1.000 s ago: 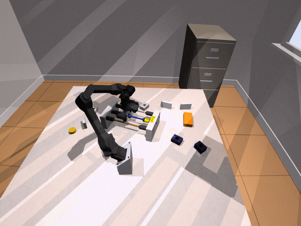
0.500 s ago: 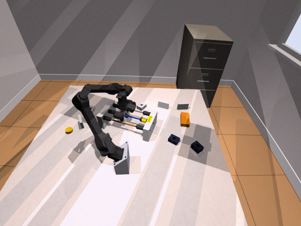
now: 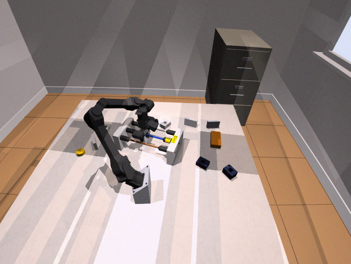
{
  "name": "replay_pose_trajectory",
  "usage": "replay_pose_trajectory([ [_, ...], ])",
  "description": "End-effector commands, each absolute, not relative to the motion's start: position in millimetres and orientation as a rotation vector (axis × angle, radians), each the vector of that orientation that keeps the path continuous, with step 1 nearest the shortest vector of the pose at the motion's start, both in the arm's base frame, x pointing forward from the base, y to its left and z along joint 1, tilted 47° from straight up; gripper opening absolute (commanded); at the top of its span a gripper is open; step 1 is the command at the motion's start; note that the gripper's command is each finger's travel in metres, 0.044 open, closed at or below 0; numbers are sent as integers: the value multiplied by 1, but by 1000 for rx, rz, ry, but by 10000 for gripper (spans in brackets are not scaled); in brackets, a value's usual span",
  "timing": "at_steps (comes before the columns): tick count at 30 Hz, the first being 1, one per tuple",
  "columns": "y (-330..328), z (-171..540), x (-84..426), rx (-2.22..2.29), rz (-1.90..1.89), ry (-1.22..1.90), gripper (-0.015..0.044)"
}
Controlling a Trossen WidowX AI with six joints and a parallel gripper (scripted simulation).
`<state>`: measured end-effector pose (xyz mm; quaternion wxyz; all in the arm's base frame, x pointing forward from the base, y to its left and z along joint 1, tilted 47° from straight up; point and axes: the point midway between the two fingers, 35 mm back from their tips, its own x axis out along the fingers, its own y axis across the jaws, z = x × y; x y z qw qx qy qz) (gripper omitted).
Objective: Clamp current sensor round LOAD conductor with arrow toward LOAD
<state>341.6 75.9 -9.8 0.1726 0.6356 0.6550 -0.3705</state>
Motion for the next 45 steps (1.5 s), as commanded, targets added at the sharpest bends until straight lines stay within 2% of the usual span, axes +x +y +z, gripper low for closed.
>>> replay_pose_trajectory([
  [1,70,-1,345,1862,-1012,1784,440],
  [39,85,-14,355,2070,-876,1430,440],
  [45,85,-13,352,2064,-888,1451,400],
])
